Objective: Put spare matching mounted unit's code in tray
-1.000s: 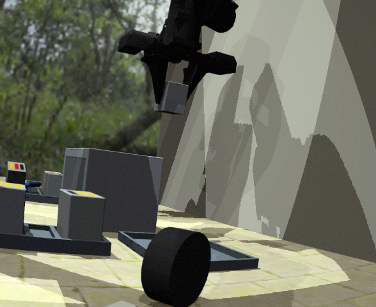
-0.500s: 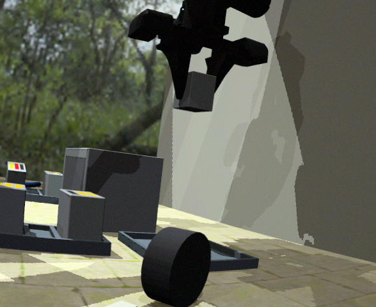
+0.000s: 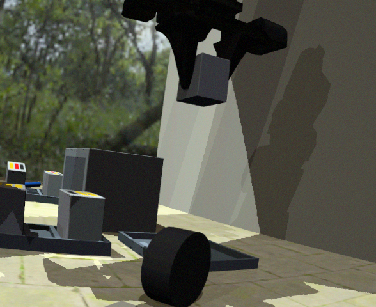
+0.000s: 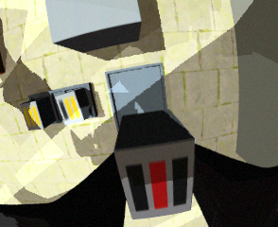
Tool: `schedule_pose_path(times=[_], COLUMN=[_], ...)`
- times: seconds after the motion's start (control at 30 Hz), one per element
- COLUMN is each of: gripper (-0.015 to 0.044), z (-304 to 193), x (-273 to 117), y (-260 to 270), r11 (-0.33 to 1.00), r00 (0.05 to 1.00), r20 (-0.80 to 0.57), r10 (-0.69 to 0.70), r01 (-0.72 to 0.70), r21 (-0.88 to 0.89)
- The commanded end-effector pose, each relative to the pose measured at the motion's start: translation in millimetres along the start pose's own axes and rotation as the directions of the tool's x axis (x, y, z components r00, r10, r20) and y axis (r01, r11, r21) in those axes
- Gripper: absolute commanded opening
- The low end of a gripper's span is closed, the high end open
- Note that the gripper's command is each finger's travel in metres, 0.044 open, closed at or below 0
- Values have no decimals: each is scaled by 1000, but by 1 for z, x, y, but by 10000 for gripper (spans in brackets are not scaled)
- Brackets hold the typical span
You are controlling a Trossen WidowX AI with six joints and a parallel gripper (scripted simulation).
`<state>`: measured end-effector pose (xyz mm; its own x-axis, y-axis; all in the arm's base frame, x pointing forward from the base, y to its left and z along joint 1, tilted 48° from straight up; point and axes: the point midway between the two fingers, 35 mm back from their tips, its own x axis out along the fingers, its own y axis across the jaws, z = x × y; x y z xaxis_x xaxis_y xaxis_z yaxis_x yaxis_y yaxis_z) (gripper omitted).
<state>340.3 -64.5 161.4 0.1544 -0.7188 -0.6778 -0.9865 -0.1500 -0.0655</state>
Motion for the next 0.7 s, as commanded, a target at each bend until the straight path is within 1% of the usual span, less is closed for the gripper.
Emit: schedule_pose_path(times=[0.0, 0.67], gripper=[0, 0], z=[-4, -3], x=[-1, 19], y=[3, -1], r11=[1000, 1000], r00=[1000, 1000], r20=[-9, -3], r10=[-3, -1], r01=[3, 1], r21=[-9, -8])
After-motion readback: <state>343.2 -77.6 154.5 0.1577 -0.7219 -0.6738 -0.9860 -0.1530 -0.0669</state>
